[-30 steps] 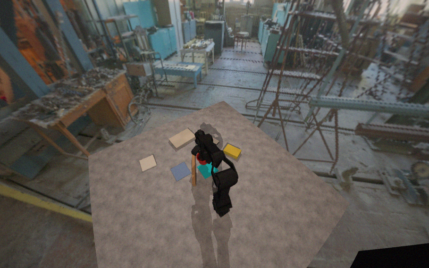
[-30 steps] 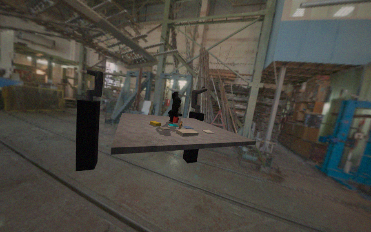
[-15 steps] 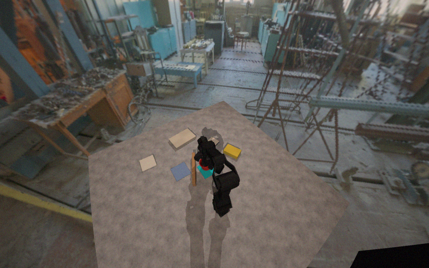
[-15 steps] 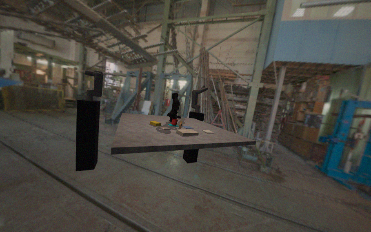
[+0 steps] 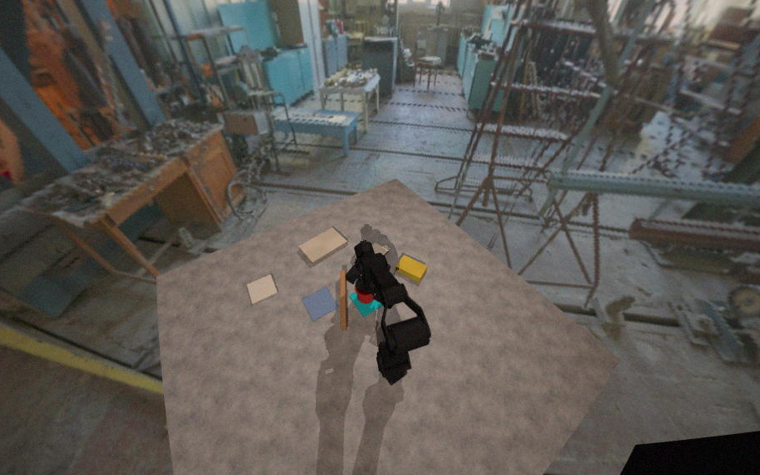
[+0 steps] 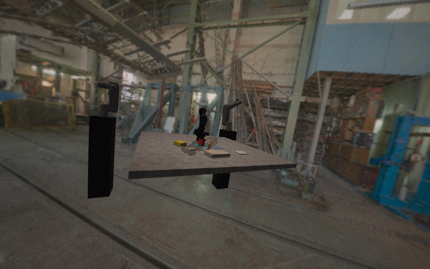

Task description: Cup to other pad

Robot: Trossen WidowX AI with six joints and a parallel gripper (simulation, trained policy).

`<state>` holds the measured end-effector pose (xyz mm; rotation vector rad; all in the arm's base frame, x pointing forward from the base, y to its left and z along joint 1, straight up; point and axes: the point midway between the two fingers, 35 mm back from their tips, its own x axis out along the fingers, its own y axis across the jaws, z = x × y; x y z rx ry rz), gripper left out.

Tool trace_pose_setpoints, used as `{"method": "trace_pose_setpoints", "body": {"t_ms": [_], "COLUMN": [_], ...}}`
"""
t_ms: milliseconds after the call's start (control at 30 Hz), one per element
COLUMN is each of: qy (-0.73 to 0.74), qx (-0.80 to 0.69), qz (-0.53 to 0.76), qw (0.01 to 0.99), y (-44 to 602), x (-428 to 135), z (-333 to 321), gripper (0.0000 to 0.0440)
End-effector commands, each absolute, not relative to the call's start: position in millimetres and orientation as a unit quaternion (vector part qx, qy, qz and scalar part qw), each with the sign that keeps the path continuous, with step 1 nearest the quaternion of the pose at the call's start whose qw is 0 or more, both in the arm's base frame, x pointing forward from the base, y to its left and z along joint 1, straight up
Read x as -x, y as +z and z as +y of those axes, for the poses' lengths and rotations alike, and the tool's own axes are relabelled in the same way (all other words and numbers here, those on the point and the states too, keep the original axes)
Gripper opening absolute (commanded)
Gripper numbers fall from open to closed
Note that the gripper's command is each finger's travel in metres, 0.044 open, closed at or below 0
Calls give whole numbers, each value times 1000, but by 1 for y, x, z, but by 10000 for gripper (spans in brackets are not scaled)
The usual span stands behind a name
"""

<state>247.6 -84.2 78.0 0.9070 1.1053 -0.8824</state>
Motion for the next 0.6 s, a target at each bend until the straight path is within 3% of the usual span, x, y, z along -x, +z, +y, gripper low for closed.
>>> {"method": "trace_pose_setpoints", "body": {"t_ms": [0,567], "qy": [-383,-364], "qx": [-404,-421], "qz": [485,444], "qw": [674,702], "y": [80,108], "x": [-245,-236], "z": [-83,-86], "gripper": [178,282]}}
